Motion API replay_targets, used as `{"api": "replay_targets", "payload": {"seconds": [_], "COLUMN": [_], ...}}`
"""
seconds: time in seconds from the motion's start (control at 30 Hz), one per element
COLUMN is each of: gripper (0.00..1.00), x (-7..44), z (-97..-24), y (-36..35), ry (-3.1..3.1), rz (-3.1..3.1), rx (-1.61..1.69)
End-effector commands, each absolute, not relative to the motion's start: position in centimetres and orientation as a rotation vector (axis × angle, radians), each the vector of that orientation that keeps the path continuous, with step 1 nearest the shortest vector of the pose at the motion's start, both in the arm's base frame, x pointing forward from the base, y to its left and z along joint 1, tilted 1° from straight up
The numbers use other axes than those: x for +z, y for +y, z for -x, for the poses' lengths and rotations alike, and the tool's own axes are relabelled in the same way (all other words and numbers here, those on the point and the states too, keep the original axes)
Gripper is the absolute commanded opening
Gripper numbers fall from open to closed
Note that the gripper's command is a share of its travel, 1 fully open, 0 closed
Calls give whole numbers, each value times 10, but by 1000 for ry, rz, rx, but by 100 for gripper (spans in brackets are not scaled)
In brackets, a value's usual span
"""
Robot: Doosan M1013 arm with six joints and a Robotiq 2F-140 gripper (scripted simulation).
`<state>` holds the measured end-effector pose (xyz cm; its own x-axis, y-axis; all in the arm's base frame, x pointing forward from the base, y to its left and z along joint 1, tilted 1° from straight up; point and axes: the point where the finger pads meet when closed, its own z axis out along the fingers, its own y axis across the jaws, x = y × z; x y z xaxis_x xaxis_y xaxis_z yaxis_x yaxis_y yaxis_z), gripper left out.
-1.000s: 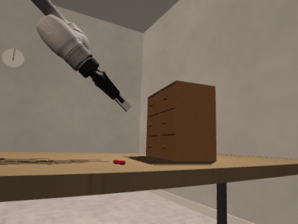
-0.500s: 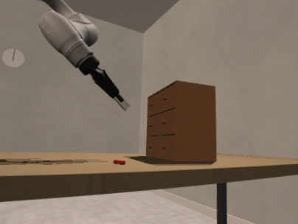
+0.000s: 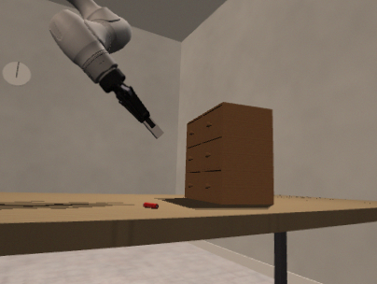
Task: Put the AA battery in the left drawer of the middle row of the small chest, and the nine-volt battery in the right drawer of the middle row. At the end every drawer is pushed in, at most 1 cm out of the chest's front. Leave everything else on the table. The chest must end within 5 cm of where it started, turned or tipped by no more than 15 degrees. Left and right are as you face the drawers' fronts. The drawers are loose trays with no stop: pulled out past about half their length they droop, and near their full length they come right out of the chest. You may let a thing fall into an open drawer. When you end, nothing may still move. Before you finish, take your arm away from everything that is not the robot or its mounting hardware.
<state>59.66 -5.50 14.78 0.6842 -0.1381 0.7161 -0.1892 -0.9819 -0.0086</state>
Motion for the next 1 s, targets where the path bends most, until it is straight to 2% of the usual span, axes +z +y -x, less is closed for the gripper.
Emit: {"api": "replay_targets", "payload": {"seconds": [0.0, 0.97], "gripper": [0, 0], "x": [150, 189], "z": [-595, -557], "y": [-54, -44], "ry": [-302, -286], "rz": [-2833, -3071], "rx": [1058, 637]}}
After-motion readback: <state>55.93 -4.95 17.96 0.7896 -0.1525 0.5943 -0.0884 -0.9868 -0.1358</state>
